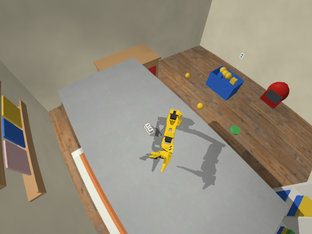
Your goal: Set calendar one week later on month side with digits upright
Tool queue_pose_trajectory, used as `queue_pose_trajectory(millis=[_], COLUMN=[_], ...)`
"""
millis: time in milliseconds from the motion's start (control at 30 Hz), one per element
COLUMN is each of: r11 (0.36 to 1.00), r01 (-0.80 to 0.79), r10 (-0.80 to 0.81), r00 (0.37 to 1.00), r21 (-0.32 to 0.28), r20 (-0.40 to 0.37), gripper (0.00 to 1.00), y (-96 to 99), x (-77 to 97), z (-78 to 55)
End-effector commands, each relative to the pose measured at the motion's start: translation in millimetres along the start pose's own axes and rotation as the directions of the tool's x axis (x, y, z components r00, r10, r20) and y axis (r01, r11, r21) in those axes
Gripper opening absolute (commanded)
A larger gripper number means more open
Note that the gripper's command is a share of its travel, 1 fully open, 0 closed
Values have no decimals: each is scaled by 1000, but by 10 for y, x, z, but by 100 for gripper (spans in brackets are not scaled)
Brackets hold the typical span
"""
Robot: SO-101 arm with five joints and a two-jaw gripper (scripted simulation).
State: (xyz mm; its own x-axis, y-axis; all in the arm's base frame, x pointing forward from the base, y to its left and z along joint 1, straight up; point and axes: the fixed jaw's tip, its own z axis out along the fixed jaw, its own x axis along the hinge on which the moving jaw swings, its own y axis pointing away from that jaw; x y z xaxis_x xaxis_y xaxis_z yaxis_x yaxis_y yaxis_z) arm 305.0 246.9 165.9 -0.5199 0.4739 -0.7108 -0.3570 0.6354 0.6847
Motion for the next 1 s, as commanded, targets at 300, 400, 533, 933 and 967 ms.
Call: queue_pose_trajectory(millis=[300,400,533,933,967], r11=[1000,1000,1000,1000,1000], r01=[-1,-1,-1,8,11], r10=[1,1,1,-8,-11], r00=[1000,1000,1000,1000,1000], r21=[-4,-4,-4,-1,0], r20=[4,4,4,4,4], gripper=[100,100,100,100,100], y=[16,16,16,9,7], x=[-16,-16,-16,-20,-21], z=[-9,-9,-9,-12,-13])
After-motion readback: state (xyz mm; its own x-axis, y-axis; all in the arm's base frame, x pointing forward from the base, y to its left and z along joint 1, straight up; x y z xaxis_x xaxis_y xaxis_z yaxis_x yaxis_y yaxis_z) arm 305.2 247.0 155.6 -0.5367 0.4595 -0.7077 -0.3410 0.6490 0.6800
